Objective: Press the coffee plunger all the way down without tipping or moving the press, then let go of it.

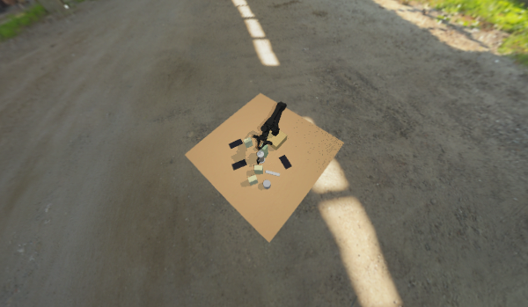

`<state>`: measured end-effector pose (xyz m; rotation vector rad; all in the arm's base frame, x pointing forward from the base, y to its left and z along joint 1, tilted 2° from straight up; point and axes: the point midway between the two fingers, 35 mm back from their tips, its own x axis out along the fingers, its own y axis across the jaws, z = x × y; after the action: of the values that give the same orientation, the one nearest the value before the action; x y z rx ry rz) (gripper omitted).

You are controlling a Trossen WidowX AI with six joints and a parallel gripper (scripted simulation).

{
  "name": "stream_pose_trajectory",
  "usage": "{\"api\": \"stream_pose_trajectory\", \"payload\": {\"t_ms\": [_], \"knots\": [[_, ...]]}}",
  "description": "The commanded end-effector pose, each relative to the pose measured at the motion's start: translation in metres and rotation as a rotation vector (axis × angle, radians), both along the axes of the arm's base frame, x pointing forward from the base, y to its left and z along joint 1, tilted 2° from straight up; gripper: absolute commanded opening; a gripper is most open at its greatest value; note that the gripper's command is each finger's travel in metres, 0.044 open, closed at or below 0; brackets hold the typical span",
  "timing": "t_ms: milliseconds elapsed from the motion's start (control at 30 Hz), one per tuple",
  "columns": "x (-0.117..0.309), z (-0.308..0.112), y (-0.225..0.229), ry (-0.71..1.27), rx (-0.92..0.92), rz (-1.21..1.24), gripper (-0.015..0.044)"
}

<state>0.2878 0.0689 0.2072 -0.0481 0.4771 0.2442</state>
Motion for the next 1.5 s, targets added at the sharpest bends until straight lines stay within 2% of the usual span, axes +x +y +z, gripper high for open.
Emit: {"api": "stream_pose_trajectory", "payload": {"t_ms": [0,367,1467], "knots": [[0.0,0.0,0.0,0.001,0.001,-0.003,0.0125],[0.002,-0.004,0.0,0.001,0.001,-0.003,0.0122],[0.014,-0.058,0.004,0.0,0.002,-0.003,0.0122]]}}
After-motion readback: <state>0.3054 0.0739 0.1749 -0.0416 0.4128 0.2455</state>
